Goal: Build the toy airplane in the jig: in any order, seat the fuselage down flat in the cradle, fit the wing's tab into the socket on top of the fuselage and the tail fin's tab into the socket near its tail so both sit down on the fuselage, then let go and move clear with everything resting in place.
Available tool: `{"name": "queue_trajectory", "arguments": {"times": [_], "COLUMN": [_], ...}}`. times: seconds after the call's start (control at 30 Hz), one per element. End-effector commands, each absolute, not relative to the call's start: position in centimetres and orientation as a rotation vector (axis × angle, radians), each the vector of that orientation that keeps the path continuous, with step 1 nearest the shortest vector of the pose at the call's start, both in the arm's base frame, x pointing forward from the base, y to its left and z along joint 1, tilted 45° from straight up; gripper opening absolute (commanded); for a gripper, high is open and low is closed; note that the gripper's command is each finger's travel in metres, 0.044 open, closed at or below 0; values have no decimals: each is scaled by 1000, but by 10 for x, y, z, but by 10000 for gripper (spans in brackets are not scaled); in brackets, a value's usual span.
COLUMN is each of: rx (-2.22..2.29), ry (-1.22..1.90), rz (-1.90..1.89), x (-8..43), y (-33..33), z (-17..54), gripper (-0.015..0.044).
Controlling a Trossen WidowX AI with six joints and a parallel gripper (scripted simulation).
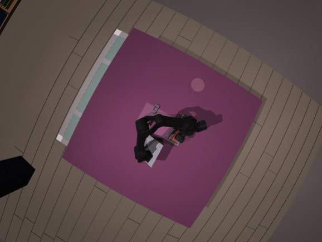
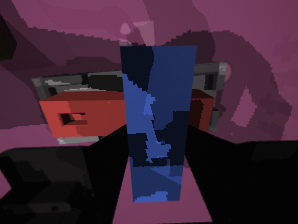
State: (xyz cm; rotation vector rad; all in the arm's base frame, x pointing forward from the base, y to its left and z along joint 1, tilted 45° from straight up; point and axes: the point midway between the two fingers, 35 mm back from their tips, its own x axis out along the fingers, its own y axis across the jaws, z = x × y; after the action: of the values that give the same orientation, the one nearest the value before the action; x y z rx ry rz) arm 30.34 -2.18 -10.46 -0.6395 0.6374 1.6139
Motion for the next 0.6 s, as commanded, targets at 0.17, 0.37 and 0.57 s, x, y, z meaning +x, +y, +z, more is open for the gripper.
{"name": "queue_trajectory", "arguments": {"times": [0.17, 0.37, 0.57], "rx": [-639, -639, -639], "ry": [638, 638, 638], "rz": [1615, 1615, 1615], "x": [303, 303, 303], "y": [-21, -21, -21], "z": [-105, -105, -105], "gripper": [214, 372, 440]}}
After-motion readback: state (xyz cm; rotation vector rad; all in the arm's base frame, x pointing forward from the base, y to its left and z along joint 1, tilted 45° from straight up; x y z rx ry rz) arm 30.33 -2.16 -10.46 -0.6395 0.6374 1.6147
